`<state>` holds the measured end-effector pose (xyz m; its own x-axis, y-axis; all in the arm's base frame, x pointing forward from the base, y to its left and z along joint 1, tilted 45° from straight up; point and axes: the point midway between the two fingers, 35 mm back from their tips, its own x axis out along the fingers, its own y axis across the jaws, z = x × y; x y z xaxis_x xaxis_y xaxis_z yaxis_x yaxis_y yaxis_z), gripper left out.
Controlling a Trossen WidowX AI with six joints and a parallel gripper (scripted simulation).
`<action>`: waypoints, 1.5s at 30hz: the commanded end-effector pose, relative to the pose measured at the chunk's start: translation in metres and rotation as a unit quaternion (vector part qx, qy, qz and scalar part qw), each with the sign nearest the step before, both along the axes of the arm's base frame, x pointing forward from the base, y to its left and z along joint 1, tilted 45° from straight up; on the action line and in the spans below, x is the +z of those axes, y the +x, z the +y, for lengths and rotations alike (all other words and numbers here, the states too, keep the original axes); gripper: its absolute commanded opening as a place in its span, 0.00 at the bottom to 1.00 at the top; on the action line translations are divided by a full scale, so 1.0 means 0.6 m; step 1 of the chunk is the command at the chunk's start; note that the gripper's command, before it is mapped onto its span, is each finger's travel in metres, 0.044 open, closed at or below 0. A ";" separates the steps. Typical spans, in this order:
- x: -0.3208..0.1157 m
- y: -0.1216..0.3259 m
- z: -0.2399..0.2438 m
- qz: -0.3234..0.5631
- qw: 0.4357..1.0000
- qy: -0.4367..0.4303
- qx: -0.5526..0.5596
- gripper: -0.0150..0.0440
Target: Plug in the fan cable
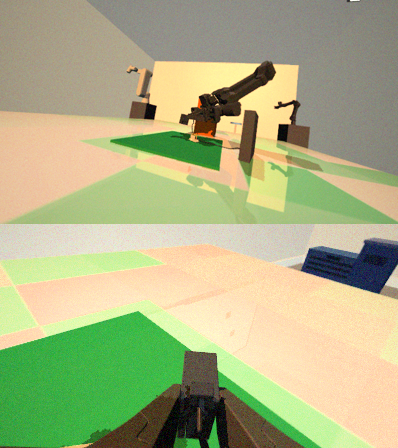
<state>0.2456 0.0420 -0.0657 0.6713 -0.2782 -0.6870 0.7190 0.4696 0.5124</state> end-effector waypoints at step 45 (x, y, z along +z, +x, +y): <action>-0.049 0.003 0.049 -0.002 1.000 0.000 -0.002 0.25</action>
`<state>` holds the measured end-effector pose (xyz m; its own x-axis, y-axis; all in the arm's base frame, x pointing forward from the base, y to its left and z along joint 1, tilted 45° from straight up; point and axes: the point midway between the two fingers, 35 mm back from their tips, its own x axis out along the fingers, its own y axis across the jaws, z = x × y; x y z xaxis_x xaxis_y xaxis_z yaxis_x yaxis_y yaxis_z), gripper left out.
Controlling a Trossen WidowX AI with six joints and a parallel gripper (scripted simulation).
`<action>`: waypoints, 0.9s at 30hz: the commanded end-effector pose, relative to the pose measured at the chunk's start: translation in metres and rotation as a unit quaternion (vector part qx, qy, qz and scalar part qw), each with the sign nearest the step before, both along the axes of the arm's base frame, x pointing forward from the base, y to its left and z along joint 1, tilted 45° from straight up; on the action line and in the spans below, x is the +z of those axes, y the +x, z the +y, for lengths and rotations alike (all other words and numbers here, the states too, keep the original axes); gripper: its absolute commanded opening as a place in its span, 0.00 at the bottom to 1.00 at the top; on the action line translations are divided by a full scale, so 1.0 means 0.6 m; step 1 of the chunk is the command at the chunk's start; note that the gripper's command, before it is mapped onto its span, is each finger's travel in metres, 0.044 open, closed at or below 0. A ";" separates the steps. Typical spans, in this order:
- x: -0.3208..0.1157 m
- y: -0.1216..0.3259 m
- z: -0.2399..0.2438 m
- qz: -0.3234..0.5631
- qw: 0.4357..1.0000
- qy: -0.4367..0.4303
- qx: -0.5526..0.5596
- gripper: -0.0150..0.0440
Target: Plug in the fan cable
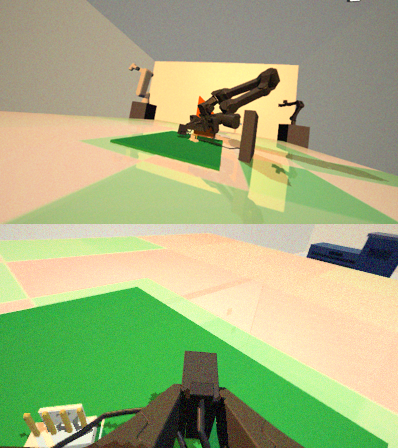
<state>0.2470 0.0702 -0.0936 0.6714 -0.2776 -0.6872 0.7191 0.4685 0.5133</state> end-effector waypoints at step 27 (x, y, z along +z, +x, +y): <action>-0.004 0.000 0.004 0.000 1.000 0.000 0.000 0.25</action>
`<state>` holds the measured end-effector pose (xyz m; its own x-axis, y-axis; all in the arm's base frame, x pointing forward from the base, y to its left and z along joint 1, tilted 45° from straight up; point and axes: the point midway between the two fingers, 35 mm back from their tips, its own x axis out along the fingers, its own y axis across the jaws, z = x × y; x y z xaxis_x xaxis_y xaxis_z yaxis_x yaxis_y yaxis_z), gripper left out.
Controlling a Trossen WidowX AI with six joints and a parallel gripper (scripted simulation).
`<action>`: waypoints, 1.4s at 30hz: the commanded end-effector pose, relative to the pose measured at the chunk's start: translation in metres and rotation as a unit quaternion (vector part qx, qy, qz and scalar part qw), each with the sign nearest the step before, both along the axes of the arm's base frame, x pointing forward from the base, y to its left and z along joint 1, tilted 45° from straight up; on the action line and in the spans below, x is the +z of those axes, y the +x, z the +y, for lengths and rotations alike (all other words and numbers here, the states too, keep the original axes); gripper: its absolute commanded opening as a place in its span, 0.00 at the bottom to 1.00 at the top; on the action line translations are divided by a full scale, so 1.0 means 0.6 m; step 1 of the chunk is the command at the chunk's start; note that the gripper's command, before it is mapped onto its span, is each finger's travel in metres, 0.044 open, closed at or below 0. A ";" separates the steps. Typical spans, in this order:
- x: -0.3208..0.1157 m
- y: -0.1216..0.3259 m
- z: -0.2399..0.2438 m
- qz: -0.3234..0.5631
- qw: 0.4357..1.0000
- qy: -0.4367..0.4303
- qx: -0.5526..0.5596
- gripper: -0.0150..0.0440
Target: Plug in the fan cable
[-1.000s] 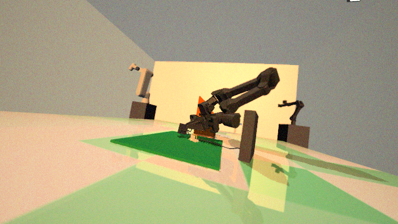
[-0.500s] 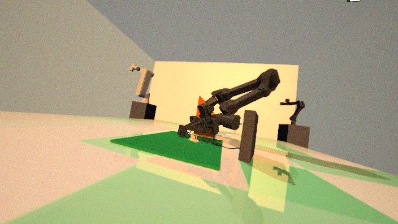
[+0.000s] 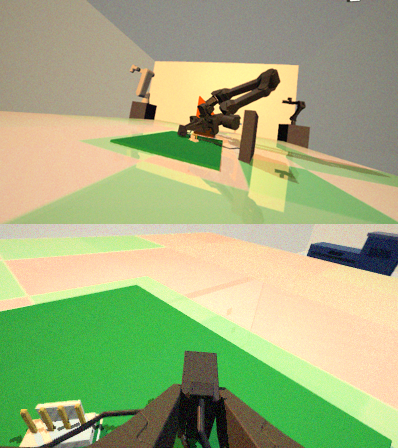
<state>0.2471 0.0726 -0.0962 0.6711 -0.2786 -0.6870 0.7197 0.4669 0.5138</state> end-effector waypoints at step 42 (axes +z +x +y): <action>0.000 0.000 0.000 0.000 1.000 0.000 0.000 0.49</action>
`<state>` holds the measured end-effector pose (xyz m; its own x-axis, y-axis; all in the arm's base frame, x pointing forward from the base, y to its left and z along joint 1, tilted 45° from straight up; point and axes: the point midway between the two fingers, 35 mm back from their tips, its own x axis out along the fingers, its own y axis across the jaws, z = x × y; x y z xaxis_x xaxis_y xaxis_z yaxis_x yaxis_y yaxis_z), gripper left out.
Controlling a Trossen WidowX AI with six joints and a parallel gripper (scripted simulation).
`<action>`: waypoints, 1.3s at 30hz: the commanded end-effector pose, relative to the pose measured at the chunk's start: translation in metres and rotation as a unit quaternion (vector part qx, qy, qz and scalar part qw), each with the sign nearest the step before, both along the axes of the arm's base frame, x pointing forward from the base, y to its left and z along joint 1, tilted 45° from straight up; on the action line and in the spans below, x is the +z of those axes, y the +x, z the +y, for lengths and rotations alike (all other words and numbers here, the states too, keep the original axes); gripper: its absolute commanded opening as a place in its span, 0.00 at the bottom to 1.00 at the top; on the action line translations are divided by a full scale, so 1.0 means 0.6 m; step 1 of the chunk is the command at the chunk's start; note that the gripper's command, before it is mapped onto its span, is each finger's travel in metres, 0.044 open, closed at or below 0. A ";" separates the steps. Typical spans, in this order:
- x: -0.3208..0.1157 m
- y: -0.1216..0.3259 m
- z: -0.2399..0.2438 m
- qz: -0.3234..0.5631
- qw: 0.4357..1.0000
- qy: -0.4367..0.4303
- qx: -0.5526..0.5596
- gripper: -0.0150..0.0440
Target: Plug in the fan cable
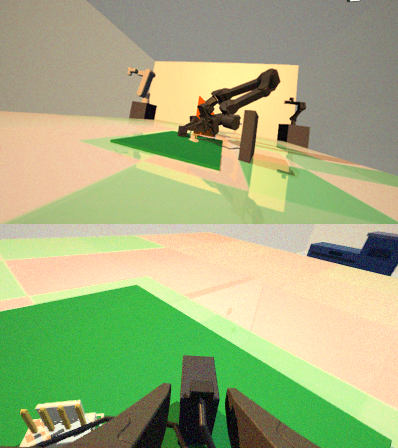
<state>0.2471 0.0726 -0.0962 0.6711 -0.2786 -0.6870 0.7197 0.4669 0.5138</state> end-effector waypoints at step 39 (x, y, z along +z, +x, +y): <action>-0.056 0.013 -0.038 0.207 0.976 -0.008 0.068 1.00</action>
